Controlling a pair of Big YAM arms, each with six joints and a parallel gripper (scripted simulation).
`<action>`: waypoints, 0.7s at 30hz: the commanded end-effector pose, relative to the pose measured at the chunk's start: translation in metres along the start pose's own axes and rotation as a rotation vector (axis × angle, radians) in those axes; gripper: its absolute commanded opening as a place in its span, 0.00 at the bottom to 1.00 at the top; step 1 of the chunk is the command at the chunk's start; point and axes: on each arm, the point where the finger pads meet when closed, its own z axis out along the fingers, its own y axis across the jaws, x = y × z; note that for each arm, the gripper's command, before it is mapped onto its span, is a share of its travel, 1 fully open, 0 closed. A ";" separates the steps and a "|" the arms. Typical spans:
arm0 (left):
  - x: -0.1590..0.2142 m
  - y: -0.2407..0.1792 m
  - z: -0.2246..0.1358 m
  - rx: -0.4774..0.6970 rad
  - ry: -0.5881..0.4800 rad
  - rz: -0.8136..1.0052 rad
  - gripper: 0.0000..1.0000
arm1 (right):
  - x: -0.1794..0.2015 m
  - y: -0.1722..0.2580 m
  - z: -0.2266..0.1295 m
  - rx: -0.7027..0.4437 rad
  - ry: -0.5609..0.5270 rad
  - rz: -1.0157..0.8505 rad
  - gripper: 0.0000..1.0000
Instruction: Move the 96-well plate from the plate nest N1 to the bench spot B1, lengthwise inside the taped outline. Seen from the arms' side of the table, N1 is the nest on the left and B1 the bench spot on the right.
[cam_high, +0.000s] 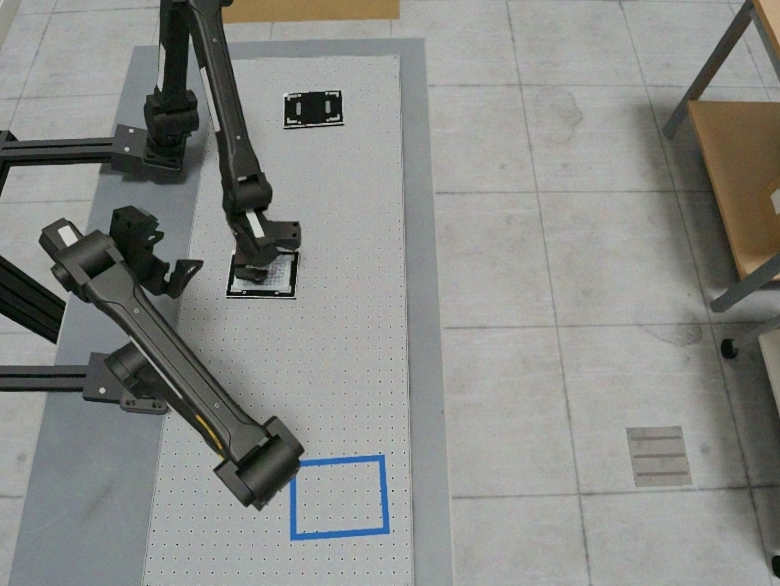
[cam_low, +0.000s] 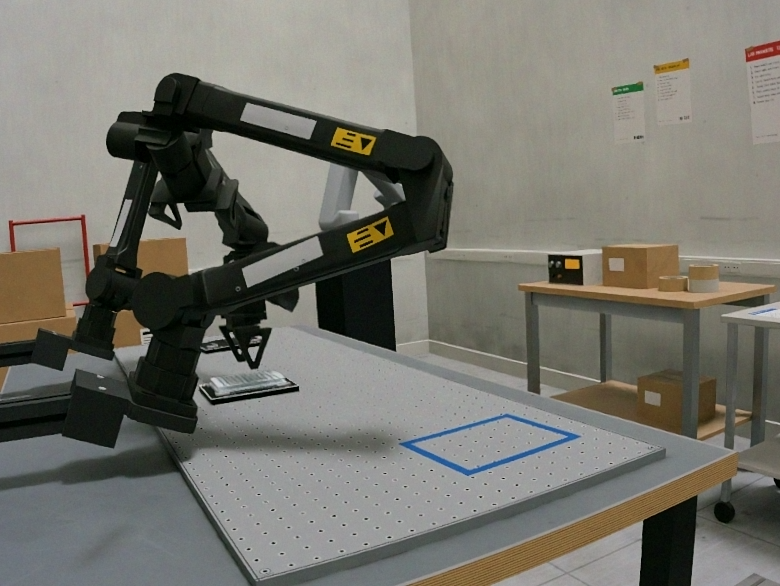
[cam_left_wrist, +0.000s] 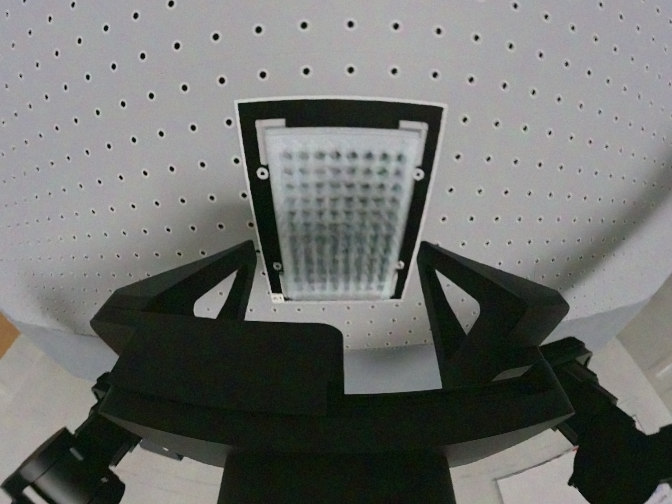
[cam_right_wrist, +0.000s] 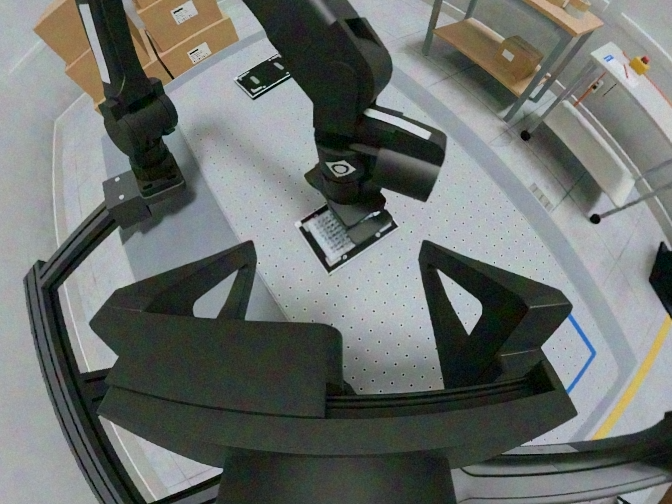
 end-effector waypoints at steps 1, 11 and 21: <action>-0.017 -0.032 -0.062 0.070 -0.045 -0.023 1.00 | -0.008 0.002 -0.005 -0.006 -0.005 0.007 1.00; -0.025 0.004 -0.073 0.084 0.022 0.217 1.00 | -0.008 0.002 -0.005 -0.006 -0.005 0.007 1.00; -0.023 0.050 -0.082 0.250 0.125 0.507 1.00 | -0.038 0.017 0.012 0.071 -0.059 0.171 1.00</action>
